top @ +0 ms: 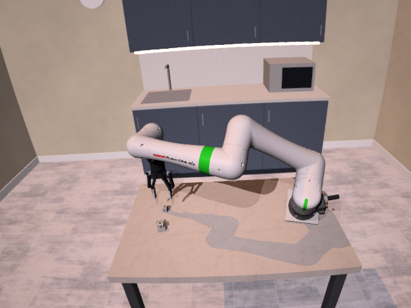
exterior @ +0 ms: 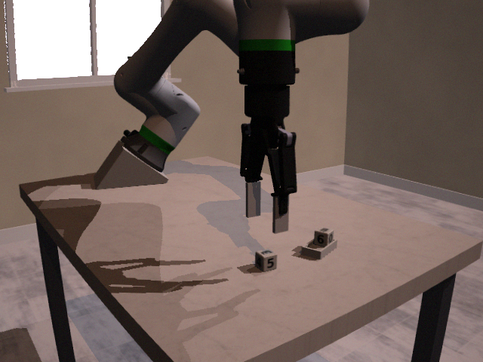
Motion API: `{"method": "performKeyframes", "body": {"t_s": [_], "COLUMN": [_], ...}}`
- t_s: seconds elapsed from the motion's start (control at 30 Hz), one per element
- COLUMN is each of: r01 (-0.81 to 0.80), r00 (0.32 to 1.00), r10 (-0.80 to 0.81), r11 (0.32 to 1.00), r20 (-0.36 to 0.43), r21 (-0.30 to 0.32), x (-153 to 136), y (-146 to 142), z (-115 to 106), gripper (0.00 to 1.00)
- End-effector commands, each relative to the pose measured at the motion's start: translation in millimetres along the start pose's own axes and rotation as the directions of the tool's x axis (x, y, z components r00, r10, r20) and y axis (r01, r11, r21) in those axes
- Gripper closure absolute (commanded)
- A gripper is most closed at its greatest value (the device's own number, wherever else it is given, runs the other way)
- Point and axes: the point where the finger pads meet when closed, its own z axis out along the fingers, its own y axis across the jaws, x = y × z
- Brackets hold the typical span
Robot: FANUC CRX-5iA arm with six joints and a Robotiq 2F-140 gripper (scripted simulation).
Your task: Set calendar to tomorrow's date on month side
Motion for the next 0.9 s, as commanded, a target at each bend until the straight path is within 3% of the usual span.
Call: {"method": "performKeyframes", "body": {"t_s": [0.0,0.53,0.87], "r01": [-0.001,-0.016,-0.320], "r00": [1.000,1.000,0.947], "r10": [0.001,0.016,0.320], "r11": [1.000,1.000,0.947], "r20": [-0.011,-0.011,-0.009], "r21": [0.004,0.004,0.008], "x": [-1.0,-1.0,-0.9], "y": [0.0,0.0,0.1], "z": [0.0,-0.1,-2.0], "gripper": [0.00,0.00,0.00]}}
